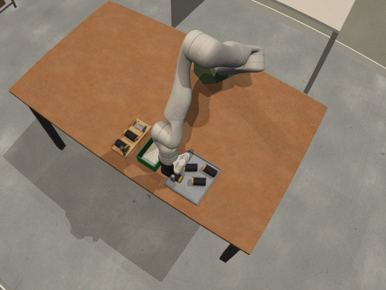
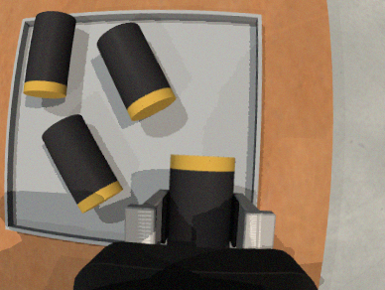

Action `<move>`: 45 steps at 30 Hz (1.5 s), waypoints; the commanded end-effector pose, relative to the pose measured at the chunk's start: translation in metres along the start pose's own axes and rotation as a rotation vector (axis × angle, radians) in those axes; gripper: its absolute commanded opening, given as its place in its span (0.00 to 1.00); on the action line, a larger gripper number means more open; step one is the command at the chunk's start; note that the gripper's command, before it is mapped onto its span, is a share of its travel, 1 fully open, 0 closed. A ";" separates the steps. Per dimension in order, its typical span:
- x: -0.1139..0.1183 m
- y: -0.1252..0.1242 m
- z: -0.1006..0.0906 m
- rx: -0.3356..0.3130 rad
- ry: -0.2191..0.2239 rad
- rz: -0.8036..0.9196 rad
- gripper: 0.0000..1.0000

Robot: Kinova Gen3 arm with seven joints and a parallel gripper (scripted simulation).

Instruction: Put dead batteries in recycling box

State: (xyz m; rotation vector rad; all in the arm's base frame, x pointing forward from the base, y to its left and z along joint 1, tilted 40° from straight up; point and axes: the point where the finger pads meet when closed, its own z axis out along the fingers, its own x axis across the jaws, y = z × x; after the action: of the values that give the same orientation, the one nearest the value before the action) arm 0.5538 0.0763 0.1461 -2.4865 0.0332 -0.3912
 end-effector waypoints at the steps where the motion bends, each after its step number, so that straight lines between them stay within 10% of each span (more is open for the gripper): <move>1: 0.001 0.000 -0.001 -0.001 0.002 0.000 0.57; 34: 0.001 0.000 0.044 -0.001 0.002 0.000 0.57; 35: 0.001 0.000 0.044 -0.001 0.002 0.000 0.90; 45: 0.001 0.000 0.044 -0.001 0.002 0.000 0.90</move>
State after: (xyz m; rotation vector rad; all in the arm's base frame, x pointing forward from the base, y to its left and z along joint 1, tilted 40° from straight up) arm 0.5668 0.1020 0.1116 -2.4866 0.0333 -0.3913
